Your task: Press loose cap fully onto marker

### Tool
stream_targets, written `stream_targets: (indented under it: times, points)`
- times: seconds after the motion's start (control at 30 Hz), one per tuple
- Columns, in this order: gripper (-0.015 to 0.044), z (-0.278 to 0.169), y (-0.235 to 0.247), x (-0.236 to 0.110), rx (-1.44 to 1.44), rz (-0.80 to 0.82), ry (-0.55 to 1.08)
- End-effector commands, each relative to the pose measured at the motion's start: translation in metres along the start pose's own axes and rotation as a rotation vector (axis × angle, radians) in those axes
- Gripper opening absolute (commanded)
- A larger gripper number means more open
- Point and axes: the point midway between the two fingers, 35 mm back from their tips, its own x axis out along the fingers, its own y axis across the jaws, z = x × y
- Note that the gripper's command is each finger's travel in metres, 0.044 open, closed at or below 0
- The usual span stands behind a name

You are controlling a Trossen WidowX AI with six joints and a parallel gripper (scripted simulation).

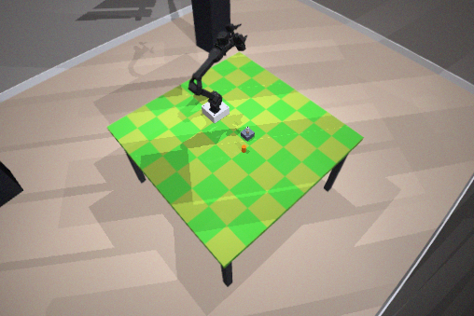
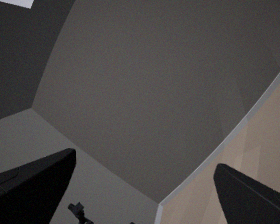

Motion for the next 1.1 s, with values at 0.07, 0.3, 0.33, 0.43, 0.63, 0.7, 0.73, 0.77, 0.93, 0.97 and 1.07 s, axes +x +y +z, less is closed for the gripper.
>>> stream_targets:
  times: [0.07,0.3,0.33,0.43,0.63,0.7,0.73,0.77,0.93,0.97,1.07]
  points:
    - [0.0321,0.008,-0.019,0.009,-0.082,-0.074,-0.024]
    - [0.0253,0.059,-0.117,0.028,-0.427,-0.447,-0.068]
    - [0.0253,0.067,-0.132,0.027,-0.47,-0.502,-0.065]
    - [0.0253,0.092,-0.175,0.019,-0.584,-0.666,-0.038]
    - [0.0253,0.141,-0.257,-0.021,-0.753,-0.983,0.083]
    - [0.0253,0.157,-0.283,-0.04,-0.794,-1.083,0.149]
    - [0.0253,0.164,-0.295,-0.051,-0.811,-1.131,0.186]
    - [0.0253,0.171,-0.307,-0.063,-0.824,-1.176,0.225]
    - [0.0253,0.197,-0.362,-0.131,-0.85,-1.365,0.451]
    - [0.0253,0.201,-0.371,-0.146,-0.847,-1.394,0.501]
    - [0.0253,0.208,-0.397,-0.194,-0.824,-1.46,0.655]
